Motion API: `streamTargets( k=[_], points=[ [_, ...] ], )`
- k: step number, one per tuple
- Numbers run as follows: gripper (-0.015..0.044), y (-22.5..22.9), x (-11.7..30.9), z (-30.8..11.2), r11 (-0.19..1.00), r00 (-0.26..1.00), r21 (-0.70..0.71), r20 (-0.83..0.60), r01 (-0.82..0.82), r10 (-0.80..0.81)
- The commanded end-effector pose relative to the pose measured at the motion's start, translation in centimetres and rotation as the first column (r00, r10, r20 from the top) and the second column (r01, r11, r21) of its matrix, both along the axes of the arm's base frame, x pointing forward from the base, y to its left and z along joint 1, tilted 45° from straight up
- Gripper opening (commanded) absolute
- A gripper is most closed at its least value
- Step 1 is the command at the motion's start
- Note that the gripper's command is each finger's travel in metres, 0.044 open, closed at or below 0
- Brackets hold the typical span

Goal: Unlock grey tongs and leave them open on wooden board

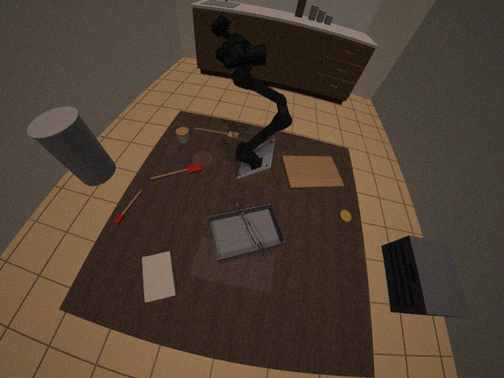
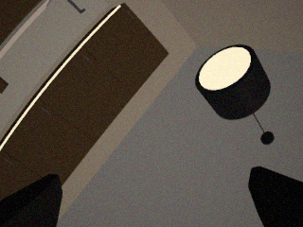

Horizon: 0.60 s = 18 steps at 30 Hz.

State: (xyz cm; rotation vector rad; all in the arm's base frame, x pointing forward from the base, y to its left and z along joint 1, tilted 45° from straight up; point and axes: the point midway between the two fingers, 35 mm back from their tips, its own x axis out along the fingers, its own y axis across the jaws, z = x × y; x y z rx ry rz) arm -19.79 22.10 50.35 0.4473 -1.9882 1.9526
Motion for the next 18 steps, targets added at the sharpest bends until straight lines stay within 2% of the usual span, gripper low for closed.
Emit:
streamTargets(
  k=[1, 2, 14, 18],
  points=[
    [0.0426, -0.1, 0.0, 0.1, 1.0, 1.0, 0.003, -0.002, -0.001, 0.001],
    [0.044, -0.3, 0.0, 0.2, 1.0, 1.0, 0.01, -0.005, -0.003, 0.003],
    [0.044, -3.7, -0.2, 2.8, 0.989, 0.994, 0.144, -0.105, 0.004, 0.012],
    [0.044, -6.5, 0.1, 4.3, 0.976, 0.988, 0.219, -0.147, -0.017, 0.05]
  ],
)
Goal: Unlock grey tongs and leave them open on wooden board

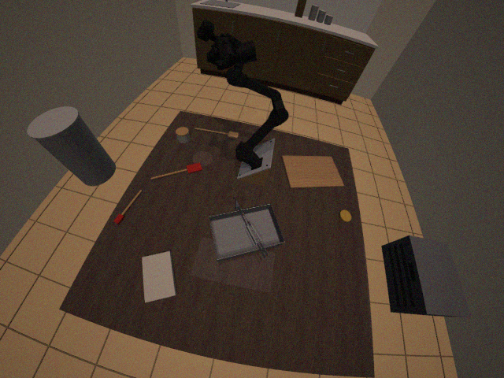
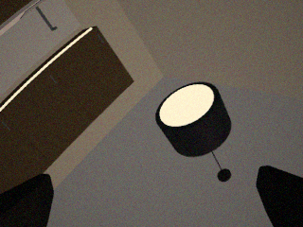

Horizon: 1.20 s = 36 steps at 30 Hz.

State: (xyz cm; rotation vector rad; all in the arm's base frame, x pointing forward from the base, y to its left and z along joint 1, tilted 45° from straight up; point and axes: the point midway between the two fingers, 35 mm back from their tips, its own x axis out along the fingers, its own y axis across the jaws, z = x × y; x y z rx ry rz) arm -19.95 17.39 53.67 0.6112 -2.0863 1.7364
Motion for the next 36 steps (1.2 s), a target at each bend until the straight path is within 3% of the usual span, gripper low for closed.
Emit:
streamTargets(
  k=[1, 19, 29, 36],
  points=[
    [0.044, -2.7, 0.4, 1.4, 0.997, 0.999, 0.072, -0.044, -0.023, 0.026],
    [0.044, -18.4, 6.9, 6.2, 0.877, 0.922, 0.475, -0.305, -0.07, 0.239],
    [0.044, -28.6, 16.0, 6.1, 0.738, 0.753, 0.673, -0.464, -0.043, 0.466],
    [0.044, -33.0, 22.1, 4.9, 0.652, 0.623, 0.758, -0.508, -0.004, 0.595]
  ],
)
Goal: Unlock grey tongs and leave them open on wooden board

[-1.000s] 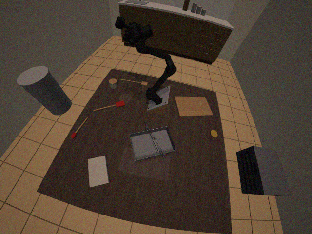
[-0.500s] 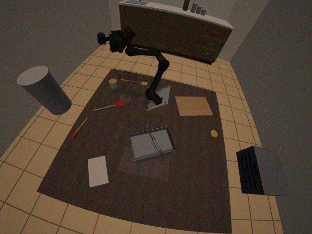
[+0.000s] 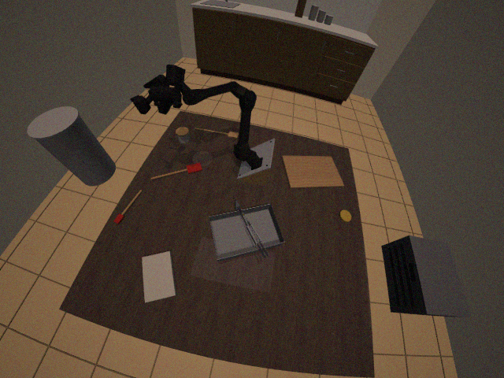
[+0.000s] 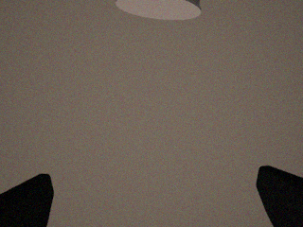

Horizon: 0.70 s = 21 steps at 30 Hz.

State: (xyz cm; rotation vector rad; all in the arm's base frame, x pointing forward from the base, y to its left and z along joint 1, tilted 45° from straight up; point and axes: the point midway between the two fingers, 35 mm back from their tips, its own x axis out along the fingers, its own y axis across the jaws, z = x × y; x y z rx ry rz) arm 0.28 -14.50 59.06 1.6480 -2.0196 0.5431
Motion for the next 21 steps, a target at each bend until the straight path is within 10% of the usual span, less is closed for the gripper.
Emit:
streamTargets(
  k=[1, 13, 21],
  points=[
    [0.044, -1.6, 2.6, -0.7, 0.998, 0.997, 0.048, -0.065, -0.041, 0.044],
    [0.044, -7.2, 19.1, -8.6, 0.892, 0.861, 0.385, -0.341, -0.238, 0.377],
    [0.044, -7.0, 22.2, -10.5, 0.866, 0.808, 0.434, -0.402, -0.247, 0.432]
  ],
)
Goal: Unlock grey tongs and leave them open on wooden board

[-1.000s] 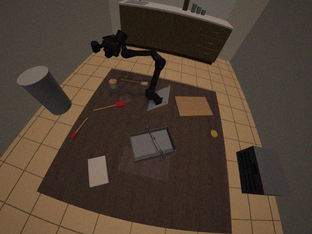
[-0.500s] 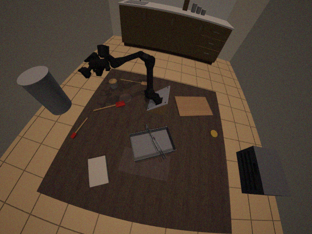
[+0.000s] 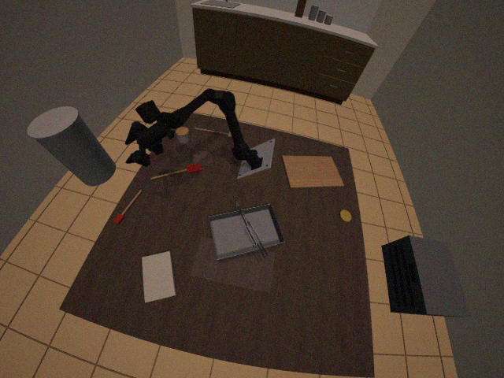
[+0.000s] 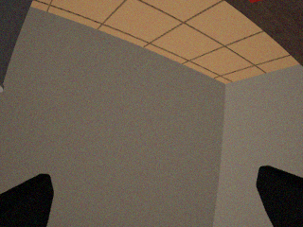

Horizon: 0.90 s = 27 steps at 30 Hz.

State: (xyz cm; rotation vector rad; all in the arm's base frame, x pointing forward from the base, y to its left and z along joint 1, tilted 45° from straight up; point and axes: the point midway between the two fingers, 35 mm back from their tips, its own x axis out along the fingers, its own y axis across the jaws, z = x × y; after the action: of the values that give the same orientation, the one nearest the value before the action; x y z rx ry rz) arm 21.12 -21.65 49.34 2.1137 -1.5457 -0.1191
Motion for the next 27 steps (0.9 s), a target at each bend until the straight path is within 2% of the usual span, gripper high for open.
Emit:
streamTargets(
  k=[1, 6, 14, 21, 27],
  points=[
    [0.044, 0.1, 2.0, -1.3, 0.999, 0.998, 0.031, -0.047, -0.036, 0.037],
    [0.044, 0.6, 6.2, -4.6, 0.989, 0.981, 0.103, -0.156, -0.104, 0.119],
    [0.044, 4.2, 15.1, -14.1, 0.936, 0.848, 0.287, -0.425, -0.206, 0.317],
    [0.044, 9.7, 20.0, -24.2, 0.867, 0.634, 0.453, -0.613, -0.207, 0.472],
    [0.044, 14.9, 21.2, -32.7, 0.834, 0.393, 0.536, -0.743, -0.135, 0.541]
  ],
)
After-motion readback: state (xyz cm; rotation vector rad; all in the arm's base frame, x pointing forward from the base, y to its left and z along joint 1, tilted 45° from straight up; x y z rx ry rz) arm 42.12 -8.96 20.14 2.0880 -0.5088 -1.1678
